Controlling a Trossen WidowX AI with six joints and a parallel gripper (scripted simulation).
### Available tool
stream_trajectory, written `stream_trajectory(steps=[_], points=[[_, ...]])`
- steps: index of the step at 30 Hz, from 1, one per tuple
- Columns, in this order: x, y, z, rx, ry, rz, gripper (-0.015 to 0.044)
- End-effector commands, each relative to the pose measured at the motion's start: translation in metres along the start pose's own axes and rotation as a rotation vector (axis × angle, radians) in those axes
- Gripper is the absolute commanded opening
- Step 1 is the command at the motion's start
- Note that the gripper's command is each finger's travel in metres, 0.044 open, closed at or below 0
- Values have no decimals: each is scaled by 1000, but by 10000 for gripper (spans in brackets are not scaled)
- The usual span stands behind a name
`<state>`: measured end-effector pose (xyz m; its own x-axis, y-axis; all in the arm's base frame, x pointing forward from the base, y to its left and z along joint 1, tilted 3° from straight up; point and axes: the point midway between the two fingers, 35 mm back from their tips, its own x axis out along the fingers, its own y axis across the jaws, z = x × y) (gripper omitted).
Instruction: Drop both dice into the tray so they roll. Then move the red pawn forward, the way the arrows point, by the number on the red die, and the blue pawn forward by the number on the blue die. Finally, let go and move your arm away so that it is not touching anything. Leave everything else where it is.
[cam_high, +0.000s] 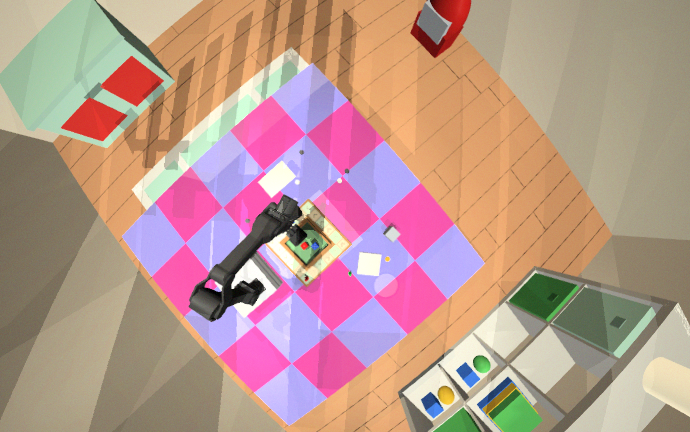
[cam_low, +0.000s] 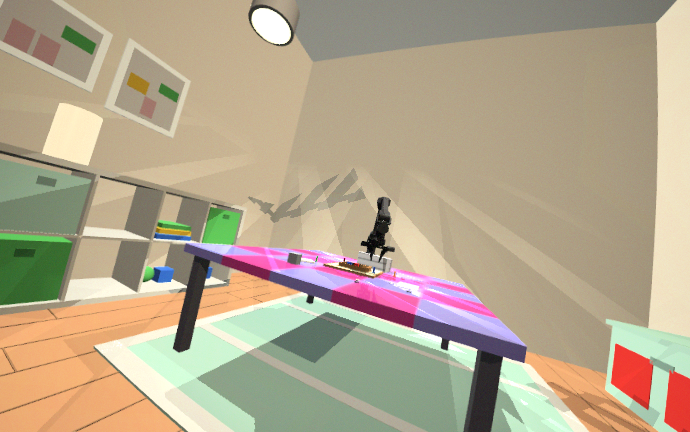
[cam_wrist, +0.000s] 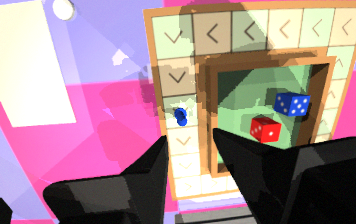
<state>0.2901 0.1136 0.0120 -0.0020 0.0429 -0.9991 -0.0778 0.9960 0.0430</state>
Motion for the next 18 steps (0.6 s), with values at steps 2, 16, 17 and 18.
stream_trajectory(steps=[2, 16, 17, 18], points=[[13, 3, 0, 8, 3, 2, 200], [32, 4, 1, 5, 4, 2, 200], [33, 4, 1, 5, 4, 2, 200], [35, 4, 1, 6, 4, 2, 200]])
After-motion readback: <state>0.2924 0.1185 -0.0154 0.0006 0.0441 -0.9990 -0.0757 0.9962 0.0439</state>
